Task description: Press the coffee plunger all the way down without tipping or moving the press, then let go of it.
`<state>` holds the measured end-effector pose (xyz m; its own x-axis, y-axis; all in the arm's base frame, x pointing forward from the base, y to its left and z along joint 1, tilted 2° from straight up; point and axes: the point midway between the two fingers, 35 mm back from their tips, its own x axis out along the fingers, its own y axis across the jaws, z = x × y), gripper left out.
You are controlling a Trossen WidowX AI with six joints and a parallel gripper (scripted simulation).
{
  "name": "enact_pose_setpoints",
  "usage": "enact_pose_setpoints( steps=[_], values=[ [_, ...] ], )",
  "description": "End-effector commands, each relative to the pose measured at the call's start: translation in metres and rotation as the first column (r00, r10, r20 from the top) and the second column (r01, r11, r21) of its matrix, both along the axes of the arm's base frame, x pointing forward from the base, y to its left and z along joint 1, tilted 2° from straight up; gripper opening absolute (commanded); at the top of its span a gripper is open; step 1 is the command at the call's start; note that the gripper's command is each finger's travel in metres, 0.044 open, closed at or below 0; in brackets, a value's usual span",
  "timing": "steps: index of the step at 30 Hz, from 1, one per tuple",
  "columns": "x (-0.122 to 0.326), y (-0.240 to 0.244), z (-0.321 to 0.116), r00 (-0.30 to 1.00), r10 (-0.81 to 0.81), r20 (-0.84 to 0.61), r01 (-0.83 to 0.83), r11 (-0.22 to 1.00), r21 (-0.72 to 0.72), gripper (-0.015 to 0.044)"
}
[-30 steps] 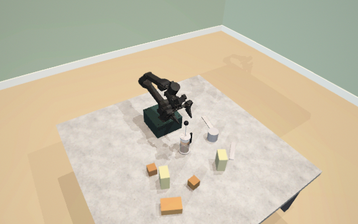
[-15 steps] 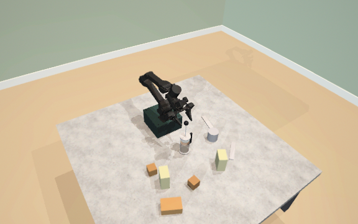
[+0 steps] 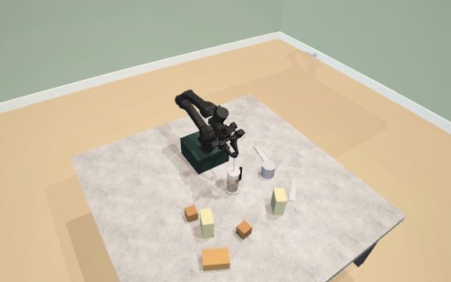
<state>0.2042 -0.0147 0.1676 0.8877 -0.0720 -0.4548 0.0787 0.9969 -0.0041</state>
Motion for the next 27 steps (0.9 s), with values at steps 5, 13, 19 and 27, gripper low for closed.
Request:
enact_pose_setpoints(
  steps=[5,13,19,27],
  values=[
    [0.001,0.0,-0.003,1.0,0.002,0.0,-0.002,1.0,-0.002,0.0112],
    [0.002,0.0,-0.015,1.0,0.002,0.0,-0.002,1.0,-0.002,0.0112],
    [0.003,0.0,-0.024,1.0,0.002,0.001,-0.002,1.0,-0.002,0.0112],
    [0.005,-0.001,-0.037,1.0,0.002,0.001,-0.002,1.0,-0.002,0.0112]
  ],
)
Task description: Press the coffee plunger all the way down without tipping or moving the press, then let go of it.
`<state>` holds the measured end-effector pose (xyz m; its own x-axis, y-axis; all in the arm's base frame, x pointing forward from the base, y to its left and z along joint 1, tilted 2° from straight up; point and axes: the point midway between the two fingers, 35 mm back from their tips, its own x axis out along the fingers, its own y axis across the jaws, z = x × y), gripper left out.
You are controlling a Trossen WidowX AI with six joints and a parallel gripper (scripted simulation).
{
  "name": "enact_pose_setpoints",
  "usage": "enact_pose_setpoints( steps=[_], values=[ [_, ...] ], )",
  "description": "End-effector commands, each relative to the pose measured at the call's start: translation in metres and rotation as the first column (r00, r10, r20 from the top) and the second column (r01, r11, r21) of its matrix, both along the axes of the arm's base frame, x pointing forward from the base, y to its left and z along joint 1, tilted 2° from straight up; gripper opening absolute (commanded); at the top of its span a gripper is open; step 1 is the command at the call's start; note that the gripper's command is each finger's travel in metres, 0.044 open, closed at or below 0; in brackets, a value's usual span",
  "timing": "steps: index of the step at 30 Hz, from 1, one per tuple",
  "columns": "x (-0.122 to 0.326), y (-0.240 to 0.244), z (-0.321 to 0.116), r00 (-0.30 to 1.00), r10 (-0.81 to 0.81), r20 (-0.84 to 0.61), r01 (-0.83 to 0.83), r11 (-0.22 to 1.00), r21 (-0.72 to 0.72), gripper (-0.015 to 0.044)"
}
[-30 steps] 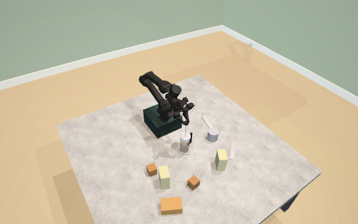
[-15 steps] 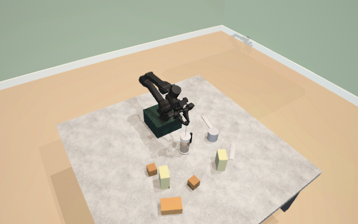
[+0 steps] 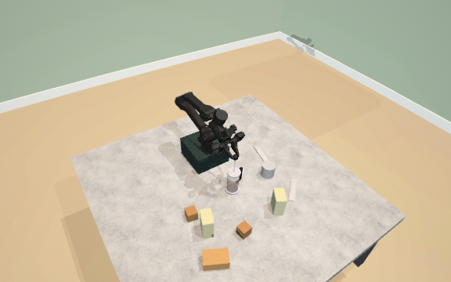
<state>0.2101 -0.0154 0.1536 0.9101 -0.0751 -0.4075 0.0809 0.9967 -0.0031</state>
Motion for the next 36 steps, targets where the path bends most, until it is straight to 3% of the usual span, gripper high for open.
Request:
enact_pose_setpoints(
  steps=[1,36],
  values=[
    [0.0,0.0,-0.025,0.999,0.004,-0.052,-0.004,1.0,0.001,0.0112],
    [0.018,-0.003,-0.072,0.999,0.004,-0.05,-0.004,1.0,0.0,0.0112]
  ],
)
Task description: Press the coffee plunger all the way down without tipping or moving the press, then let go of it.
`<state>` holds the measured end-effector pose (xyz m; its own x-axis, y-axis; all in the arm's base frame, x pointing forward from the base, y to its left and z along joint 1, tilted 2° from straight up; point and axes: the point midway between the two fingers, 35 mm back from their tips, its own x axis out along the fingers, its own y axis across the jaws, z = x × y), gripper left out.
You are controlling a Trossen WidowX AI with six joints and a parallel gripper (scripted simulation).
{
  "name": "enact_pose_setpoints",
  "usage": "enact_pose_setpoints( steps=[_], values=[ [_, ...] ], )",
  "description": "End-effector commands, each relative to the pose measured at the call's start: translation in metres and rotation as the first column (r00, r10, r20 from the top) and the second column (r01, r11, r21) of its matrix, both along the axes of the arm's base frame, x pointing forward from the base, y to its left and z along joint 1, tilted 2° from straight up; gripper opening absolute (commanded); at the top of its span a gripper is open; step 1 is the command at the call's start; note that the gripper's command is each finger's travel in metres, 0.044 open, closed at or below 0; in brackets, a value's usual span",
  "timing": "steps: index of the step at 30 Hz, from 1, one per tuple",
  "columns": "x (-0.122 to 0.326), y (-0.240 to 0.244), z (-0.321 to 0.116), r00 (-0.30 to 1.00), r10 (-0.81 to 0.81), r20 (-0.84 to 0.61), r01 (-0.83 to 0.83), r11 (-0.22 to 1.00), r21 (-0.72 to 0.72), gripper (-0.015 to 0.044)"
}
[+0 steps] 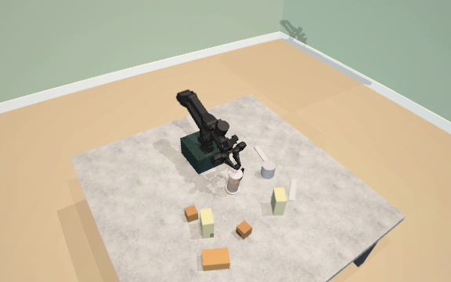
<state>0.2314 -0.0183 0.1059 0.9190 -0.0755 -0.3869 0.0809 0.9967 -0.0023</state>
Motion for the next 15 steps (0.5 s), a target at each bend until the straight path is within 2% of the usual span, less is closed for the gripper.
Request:
enact_pose_setpoints(
  steps=[1,15],
  values=[
    [-0.002,0.0,-0.025,0.997,0.004,-0.072,-0.004,1.0,0.001,0.0112],
    [0.009,-0.001,-0.022,0.997,0.004,-0.072,-0.004,1.0,0.001,0.0112]
  ],
)
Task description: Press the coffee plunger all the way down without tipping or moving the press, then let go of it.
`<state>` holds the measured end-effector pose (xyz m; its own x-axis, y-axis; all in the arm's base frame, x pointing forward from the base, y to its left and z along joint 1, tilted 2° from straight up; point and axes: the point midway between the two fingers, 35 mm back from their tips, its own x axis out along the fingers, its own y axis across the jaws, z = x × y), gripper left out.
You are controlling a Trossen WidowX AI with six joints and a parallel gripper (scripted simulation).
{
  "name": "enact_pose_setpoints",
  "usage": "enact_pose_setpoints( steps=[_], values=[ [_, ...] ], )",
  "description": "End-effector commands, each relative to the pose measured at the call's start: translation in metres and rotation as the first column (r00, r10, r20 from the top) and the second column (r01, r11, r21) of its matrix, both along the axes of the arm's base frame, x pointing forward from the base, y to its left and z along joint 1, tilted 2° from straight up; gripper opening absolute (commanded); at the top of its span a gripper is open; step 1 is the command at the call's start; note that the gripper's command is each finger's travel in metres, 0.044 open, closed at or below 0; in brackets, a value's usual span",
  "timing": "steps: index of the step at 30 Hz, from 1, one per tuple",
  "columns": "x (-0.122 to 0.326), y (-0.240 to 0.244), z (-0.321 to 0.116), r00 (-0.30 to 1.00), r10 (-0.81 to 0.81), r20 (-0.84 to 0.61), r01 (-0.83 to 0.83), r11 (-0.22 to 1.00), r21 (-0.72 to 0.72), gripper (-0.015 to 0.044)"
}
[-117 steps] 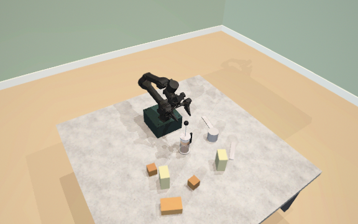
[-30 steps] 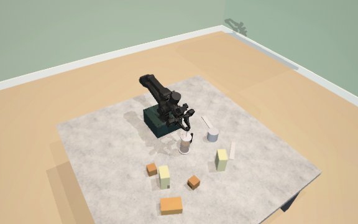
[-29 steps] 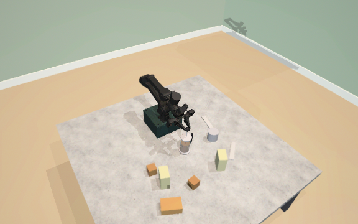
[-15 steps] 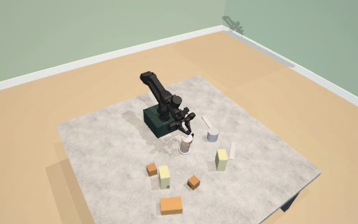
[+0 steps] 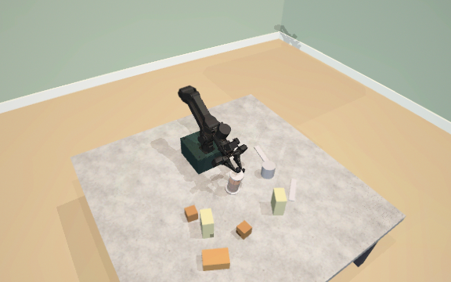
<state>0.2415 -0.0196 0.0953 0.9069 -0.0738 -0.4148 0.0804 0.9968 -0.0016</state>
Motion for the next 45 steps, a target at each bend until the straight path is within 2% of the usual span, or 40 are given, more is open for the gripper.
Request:
enact_pose_setpoints(
  steps=[1,40,45],
  values=[
    [-0.001,0.0,-0.011,0.999,0.004,-0.041,-0.004,1.0,-0.002,0.0112],
    [0.01,-0.001,-0.005,1.0,0.0,-0.023,0.0,1.0,0.002,0.0112],
    [0.01,-0.001,-0.005,1.0,0.0,-0.023,0.0,1.0,0.002,0.0243]
  ],
)
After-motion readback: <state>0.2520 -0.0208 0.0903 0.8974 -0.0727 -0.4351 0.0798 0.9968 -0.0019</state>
